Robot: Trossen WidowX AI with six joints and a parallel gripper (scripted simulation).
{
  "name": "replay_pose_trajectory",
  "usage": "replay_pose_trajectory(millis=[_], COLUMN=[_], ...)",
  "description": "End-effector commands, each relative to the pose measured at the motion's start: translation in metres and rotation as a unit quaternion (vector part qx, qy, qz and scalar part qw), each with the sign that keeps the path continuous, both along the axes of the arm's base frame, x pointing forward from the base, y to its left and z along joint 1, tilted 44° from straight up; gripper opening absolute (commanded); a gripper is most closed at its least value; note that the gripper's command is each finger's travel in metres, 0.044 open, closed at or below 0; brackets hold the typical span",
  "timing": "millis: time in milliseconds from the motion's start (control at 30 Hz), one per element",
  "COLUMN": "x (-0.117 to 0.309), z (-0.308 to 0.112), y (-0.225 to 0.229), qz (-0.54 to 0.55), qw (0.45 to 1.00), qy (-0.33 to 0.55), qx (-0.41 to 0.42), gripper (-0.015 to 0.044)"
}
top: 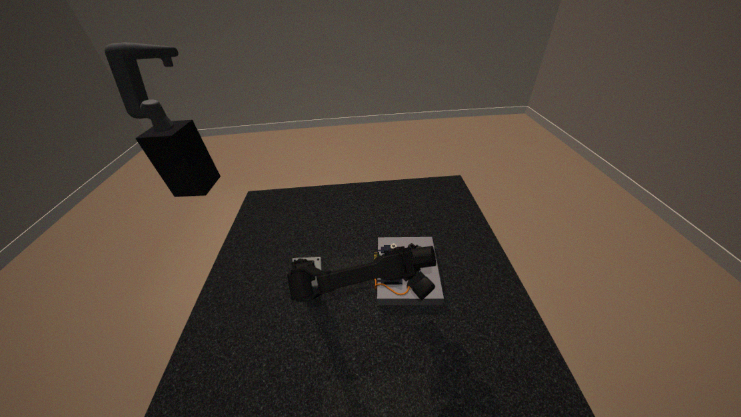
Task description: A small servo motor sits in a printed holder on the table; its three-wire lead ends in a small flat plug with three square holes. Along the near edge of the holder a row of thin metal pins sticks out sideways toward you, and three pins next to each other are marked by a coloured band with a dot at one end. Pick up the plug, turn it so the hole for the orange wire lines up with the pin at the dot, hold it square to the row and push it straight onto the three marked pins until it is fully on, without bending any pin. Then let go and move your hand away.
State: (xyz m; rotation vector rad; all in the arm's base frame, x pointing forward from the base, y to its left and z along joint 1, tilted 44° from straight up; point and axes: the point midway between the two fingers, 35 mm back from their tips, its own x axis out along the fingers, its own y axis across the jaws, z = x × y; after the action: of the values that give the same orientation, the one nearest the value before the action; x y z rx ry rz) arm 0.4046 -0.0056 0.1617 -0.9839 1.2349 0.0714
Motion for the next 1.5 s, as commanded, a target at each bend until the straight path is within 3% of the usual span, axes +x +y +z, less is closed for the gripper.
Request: replay_pose_trajectory(millis=[0, 667, 1467], x=[0.001, 0.001, 0.002], z=[-0.012, -0.045, -0.069], y=[0.001, 0.003, -0.02], qz=[0.022, 0.13, 0.131], qw=[0.997, 0.926, 0.925], qy=[0.057, 0.3, 0.302], qx=[-0.038, -0.186, -0.188], gripper=[0.0115, 0.0115, 0.0115])
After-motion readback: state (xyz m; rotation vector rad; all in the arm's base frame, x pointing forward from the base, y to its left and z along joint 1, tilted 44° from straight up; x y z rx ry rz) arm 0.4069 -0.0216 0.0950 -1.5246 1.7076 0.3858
